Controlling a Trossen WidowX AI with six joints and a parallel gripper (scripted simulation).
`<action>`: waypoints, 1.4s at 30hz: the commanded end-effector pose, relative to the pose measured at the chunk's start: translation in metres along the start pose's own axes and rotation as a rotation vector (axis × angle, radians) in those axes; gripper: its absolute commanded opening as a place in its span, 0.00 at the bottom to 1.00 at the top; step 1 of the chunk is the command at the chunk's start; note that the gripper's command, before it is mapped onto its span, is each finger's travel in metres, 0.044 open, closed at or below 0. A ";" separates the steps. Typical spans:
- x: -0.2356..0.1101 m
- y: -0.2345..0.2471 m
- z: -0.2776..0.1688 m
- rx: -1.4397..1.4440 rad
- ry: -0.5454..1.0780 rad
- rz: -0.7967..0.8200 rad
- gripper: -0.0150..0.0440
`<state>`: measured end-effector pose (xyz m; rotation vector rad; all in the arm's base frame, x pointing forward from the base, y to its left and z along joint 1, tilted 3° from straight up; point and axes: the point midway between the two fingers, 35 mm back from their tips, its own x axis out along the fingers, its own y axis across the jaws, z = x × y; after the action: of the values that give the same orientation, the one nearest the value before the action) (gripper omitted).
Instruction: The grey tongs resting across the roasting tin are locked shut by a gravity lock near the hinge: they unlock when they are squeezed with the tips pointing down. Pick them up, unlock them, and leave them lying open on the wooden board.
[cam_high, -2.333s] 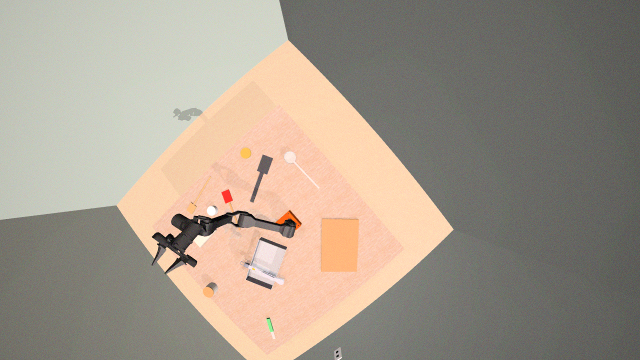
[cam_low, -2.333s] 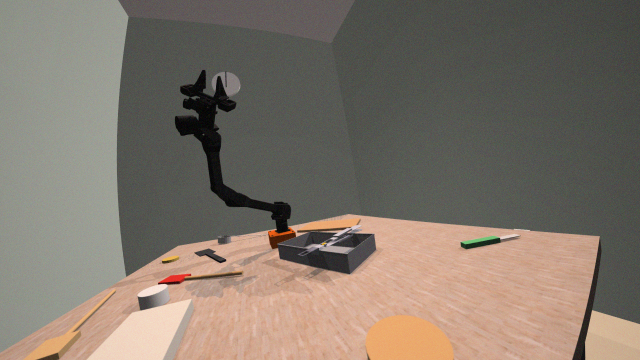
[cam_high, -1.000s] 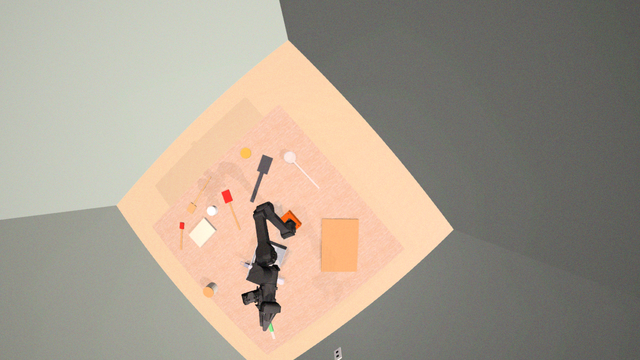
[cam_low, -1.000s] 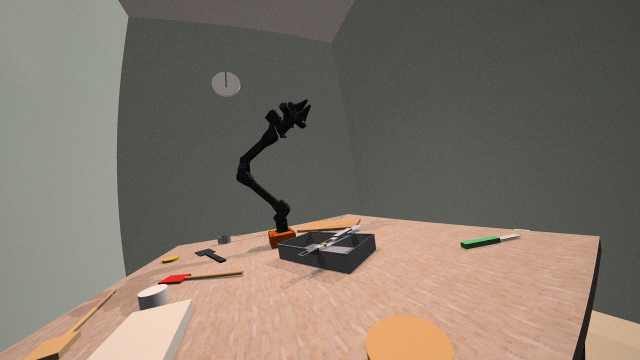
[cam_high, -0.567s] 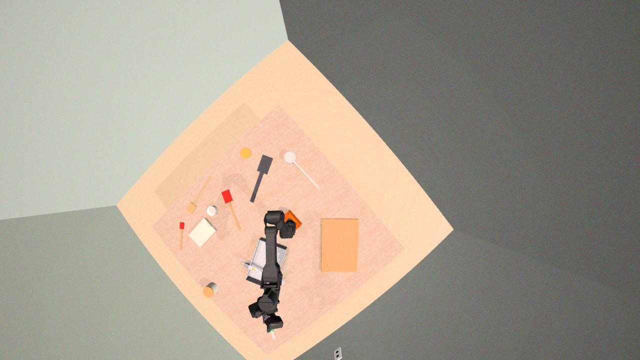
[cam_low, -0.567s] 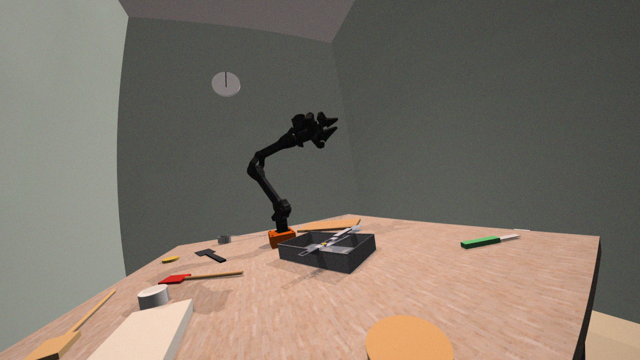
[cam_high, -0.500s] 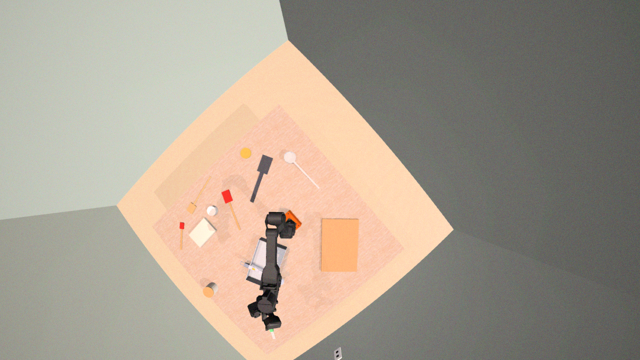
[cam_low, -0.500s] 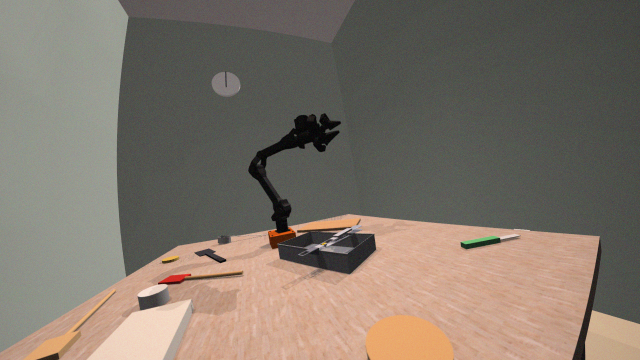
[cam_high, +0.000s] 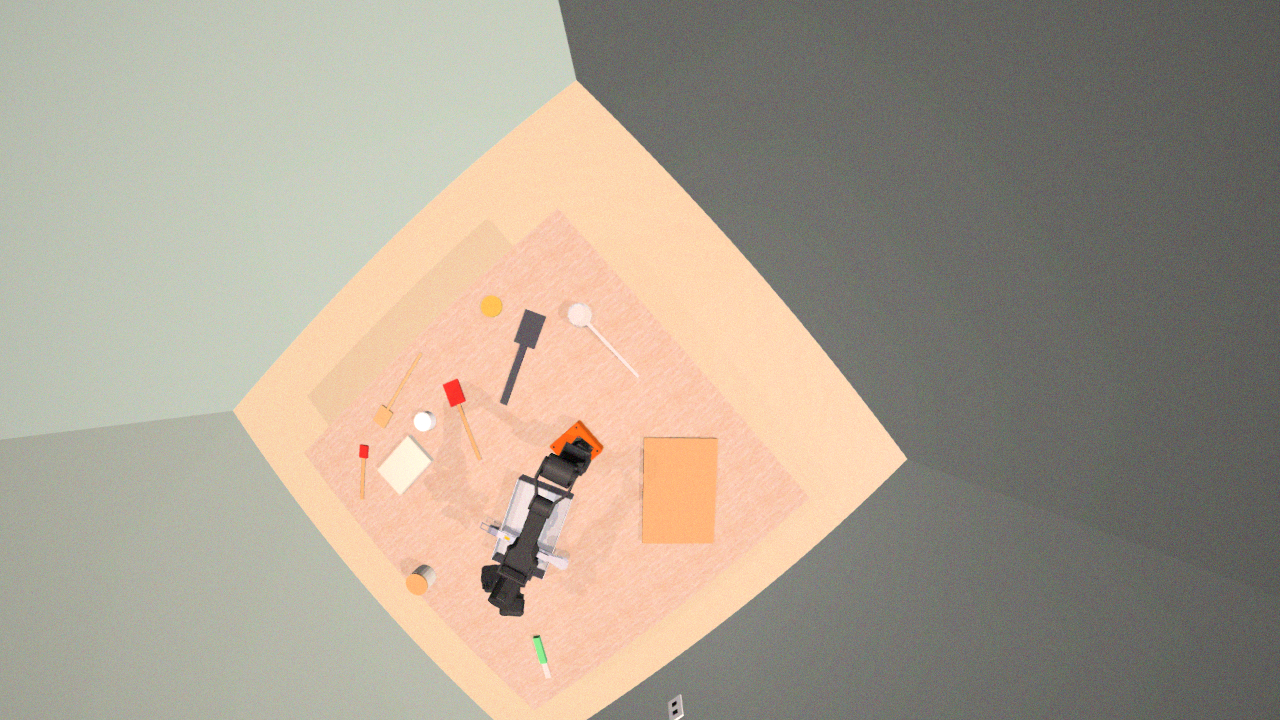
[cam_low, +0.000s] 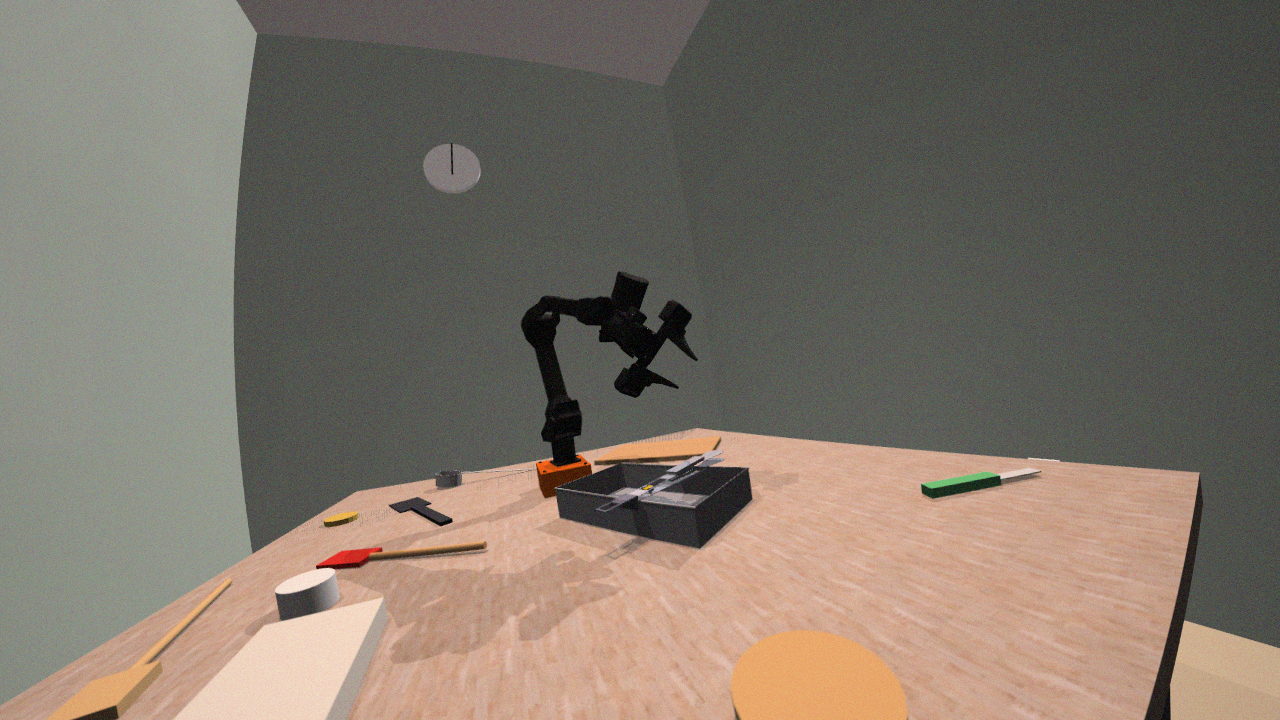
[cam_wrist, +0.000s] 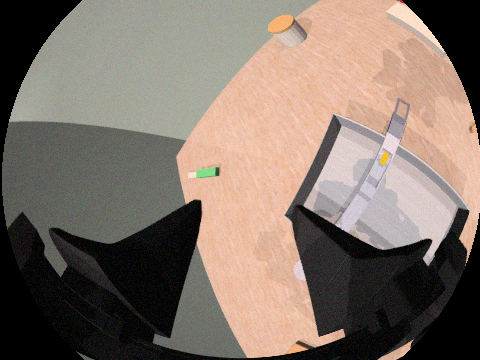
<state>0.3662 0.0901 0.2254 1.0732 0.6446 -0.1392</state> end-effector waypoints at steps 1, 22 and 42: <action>0.023 -0.059 0.008 0.125 0.031 -0.158 0.69; 0.047 -0.146 0.014 0.351 0.069 -0.378 0.69; 0.078 -0.156 0.012 0.351 0.069 -0.376 0.69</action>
<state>0.3660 0.0192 0.0682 1.2844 0.9095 -0.5591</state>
